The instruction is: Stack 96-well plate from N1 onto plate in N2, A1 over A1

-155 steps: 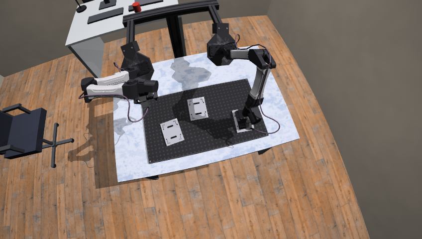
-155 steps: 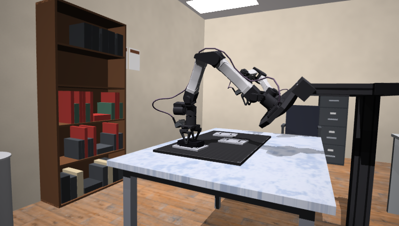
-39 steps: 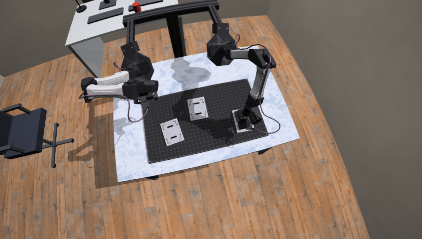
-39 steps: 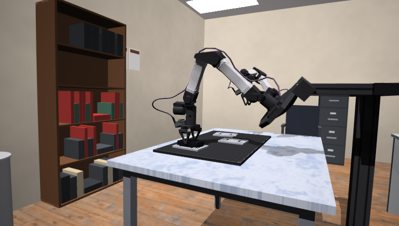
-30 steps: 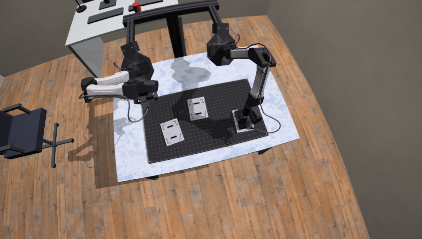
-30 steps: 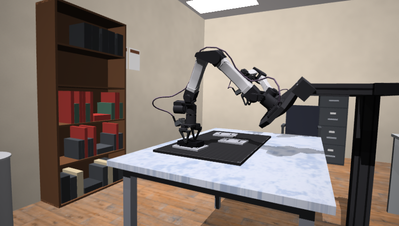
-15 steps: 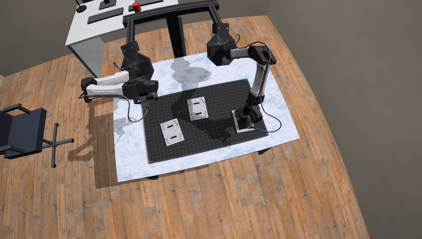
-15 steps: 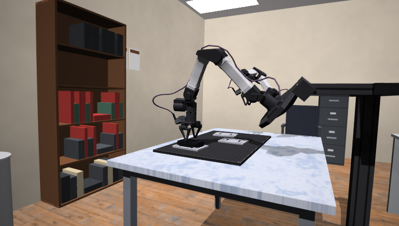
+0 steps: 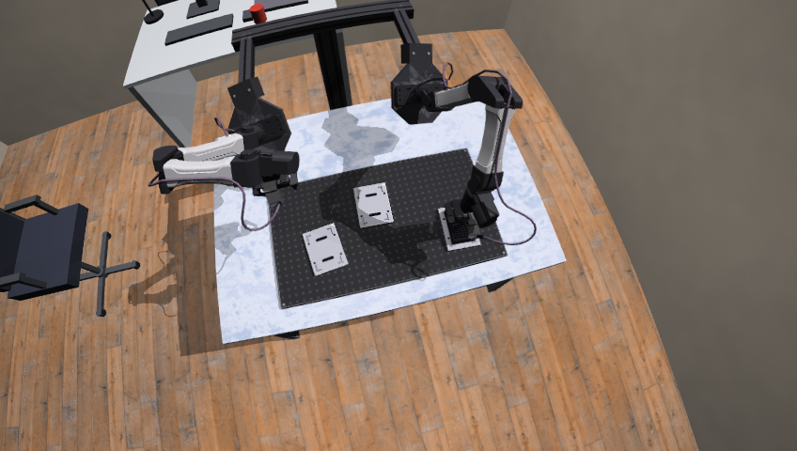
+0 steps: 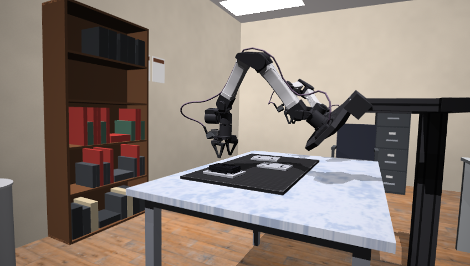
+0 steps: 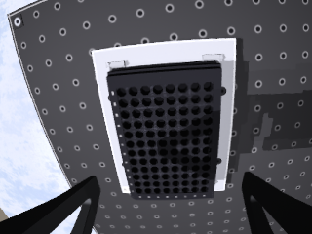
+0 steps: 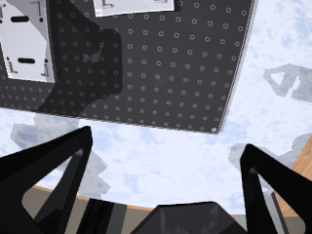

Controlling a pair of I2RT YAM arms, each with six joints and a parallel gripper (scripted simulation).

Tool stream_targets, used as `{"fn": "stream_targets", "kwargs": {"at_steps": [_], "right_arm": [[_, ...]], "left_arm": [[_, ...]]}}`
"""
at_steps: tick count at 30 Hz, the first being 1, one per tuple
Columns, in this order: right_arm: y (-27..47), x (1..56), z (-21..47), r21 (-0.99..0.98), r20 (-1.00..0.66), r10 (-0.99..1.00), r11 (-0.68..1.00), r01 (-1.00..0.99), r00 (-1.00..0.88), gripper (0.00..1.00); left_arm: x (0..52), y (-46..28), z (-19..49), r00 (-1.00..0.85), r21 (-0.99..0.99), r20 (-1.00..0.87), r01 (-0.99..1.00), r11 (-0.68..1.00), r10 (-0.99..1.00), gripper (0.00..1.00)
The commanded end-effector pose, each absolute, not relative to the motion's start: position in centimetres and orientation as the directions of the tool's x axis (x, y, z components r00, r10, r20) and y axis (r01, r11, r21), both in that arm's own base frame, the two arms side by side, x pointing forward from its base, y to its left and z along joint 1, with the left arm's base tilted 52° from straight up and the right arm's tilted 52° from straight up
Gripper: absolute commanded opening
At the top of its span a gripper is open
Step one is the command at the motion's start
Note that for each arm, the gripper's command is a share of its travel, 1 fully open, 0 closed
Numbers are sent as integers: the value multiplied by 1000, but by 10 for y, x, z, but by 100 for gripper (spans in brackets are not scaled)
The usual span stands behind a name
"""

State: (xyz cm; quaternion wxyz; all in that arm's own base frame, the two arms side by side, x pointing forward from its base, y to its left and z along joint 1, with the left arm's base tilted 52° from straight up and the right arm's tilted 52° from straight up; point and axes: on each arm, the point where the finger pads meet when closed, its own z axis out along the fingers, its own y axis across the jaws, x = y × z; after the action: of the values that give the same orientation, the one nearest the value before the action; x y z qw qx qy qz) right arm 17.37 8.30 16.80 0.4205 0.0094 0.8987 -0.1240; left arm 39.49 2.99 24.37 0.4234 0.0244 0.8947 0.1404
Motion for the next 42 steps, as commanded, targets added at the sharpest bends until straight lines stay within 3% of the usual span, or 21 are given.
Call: {"fn": "stream_targets", "kwargs": {"at_steps": [1,36,42], "right_arm": [[82,173,169,-221,-758,-91,967,123,-646,100],[82,173,169,-221,-758,-91,967,123,-646,100],[82,173,169,-221,-758,-91,967,123,-646,100]], "left_arm": [[383,27,263,-624,269,-765,-91,959,156,100],[366,23,266,-648,273,-745,-82,958,157,100],[341,29,261,-645,222,-760,-136,965,84,100]]}}
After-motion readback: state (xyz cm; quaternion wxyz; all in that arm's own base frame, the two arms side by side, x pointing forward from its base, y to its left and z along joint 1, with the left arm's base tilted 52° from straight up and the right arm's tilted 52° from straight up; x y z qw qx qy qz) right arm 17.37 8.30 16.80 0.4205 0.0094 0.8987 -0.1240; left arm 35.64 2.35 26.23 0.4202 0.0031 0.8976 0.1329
